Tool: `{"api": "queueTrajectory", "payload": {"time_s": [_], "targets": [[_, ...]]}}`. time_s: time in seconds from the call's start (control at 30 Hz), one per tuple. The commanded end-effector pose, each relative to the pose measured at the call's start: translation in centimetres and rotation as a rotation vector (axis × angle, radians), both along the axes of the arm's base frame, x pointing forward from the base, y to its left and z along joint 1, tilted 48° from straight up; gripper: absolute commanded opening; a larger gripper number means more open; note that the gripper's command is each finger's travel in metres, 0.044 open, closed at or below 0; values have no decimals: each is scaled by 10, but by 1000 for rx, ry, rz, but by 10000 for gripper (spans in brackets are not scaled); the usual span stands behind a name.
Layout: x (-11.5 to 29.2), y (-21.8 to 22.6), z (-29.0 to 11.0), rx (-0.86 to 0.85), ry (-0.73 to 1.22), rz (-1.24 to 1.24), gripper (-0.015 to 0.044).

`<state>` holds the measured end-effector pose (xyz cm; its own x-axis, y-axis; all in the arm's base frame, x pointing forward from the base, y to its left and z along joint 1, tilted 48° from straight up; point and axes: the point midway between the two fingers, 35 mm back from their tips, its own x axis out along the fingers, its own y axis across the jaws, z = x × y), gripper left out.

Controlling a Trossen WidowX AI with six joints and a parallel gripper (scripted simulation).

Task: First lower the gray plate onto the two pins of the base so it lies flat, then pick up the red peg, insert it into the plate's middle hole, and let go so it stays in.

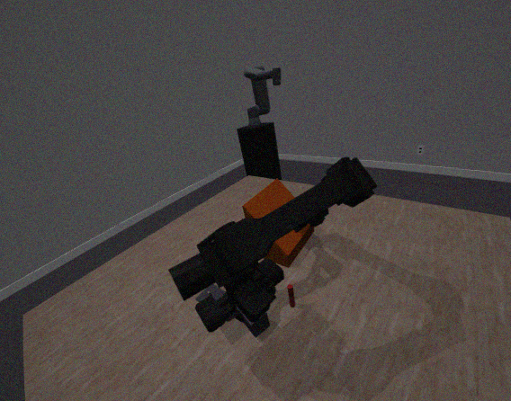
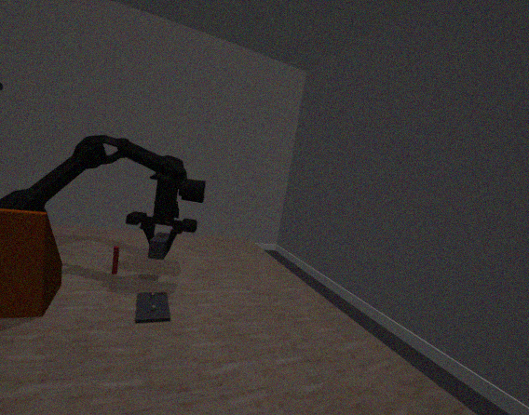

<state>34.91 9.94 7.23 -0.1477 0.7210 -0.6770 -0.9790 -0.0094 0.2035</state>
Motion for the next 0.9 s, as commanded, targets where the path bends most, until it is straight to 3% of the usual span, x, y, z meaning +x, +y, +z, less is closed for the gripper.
{"api": "queueTrajectory", "payload": {"time_s": [0.0,0.5,0.87], "targets": [[2,-11,8,-5,-5,2,0],[2,-42,39,1,-3,4,0],[8,-52,10,6,-35,32,0]]}}
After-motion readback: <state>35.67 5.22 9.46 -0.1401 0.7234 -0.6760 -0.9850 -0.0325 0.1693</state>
